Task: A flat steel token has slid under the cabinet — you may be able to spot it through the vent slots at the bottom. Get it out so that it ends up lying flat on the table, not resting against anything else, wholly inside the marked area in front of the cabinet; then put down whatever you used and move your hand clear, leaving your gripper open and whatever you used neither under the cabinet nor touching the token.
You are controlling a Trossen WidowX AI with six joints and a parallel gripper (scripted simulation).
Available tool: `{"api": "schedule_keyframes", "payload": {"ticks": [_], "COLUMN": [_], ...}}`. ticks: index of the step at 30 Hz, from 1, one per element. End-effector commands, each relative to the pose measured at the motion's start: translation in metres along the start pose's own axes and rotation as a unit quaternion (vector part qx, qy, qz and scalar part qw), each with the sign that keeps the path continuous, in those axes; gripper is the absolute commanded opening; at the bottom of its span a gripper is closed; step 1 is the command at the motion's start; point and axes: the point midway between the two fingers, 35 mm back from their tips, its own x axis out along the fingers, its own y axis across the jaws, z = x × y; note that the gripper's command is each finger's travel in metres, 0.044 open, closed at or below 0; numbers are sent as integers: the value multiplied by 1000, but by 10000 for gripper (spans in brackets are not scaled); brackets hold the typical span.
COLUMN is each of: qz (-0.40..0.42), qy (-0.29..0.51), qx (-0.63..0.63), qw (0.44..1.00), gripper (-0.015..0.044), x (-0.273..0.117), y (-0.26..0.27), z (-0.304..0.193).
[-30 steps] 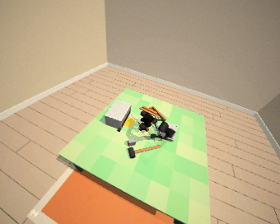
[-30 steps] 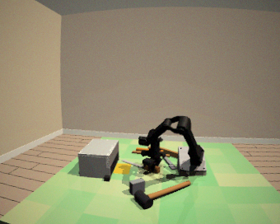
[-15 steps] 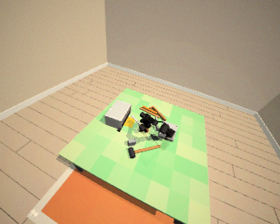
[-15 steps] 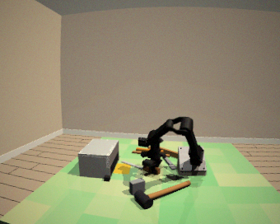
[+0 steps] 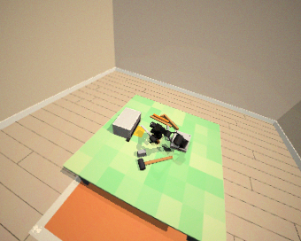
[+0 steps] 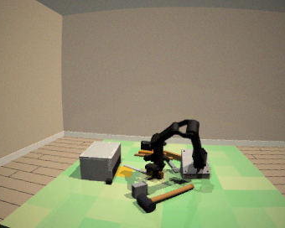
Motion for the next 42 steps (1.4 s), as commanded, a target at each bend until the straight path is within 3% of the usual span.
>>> {"api": "schedule_keyframes", "payload": {"ticks": [1, 42], "qz": [3, 3], "qy": [-2, -1], "qx": [2, 3], "qw": [1000, 1000], "gripper": [0, 0], "x": [-1, -1], "y": [3, 34], "z": [-3, -35]}}
